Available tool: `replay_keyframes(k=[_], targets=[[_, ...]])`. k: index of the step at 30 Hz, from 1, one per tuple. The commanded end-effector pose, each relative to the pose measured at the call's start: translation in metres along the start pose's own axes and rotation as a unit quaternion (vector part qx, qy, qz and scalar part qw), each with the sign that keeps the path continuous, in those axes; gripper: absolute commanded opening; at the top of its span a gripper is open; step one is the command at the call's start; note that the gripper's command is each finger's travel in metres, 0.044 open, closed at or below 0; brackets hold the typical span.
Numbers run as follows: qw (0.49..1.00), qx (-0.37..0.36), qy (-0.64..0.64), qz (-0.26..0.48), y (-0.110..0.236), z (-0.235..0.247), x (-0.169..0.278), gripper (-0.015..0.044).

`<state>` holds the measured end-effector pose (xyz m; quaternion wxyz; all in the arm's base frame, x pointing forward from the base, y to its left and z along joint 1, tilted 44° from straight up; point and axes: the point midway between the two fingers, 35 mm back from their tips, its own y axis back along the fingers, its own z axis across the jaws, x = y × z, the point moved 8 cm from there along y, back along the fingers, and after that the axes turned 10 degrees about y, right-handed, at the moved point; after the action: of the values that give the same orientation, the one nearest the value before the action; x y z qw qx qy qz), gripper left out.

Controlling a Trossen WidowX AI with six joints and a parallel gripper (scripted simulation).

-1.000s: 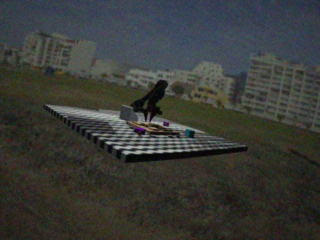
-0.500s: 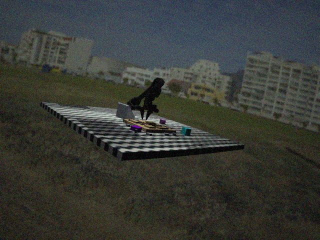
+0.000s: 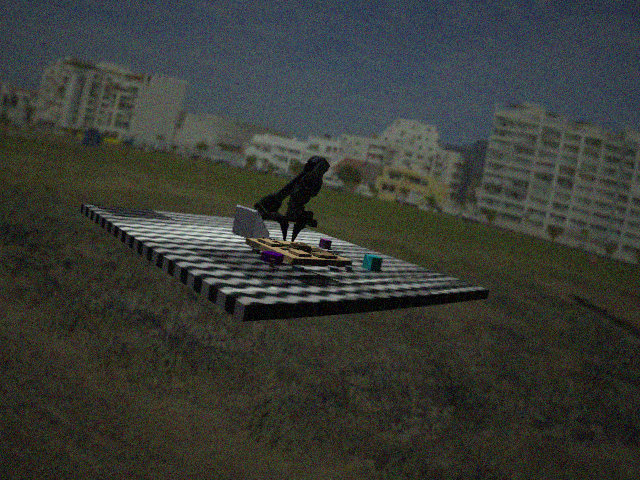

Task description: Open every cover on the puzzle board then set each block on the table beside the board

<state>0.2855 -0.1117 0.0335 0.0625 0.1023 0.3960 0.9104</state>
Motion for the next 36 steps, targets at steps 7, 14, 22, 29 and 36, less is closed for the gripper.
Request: replay_keyframes(k=[7, 14, 22, 29, 36], targets=[[1.0, -0.003, -0.004, 0.005, -0.013, 0.001, 0.003, 0.0144], [1.0, -0.003, -0.004, 0.005, -0.017, 0.001, 0.003, 0.0144], [1.0, -0.003, -0.004, 0.005, -0.019, 0.001, 0.003, 0.0144], [1.0, -0.004, -0.004, 0.005, -0.025, 0.001, 0.003, 0.0144], [1.0, -0.004, -0.004, 0.005, -0.028, 0.001, 0.003, 0.0144]])
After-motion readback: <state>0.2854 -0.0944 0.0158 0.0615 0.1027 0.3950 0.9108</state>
